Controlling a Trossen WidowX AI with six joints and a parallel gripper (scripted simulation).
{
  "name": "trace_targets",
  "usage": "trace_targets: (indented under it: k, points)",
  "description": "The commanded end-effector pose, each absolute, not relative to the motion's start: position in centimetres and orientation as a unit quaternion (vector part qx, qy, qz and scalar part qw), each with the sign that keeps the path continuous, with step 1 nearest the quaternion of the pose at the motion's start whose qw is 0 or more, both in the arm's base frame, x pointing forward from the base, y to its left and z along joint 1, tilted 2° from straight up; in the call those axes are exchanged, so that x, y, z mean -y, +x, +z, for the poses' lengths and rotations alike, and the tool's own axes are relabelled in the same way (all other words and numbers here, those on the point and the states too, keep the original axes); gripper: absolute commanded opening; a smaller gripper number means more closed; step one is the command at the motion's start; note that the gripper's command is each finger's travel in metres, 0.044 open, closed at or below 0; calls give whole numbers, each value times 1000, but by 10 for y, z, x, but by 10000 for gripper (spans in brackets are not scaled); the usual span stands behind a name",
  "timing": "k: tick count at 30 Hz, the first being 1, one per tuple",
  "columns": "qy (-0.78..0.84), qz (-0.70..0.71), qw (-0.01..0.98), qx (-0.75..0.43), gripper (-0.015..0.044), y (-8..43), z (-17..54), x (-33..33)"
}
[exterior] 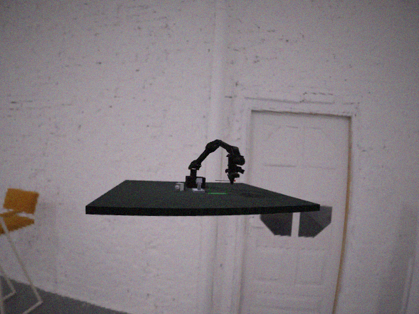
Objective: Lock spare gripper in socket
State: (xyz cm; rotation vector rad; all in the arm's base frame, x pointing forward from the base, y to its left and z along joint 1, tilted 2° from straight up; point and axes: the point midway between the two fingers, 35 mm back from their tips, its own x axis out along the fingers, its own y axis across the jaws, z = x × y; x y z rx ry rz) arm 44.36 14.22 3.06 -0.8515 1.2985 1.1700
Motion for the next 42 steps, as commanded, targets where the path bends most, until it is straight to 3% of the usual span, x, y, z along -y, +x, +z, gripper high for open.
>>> trace_targets:
  k: [1, 41, 42]
  points:
    - [-360, 496, 564, -553, 0, 443, 25, -143]
    - [-363, 495, 568, -549, 0, 444, -25, -145]
    - [-364, 496, 567, -548, 26, 444, -25, -145]
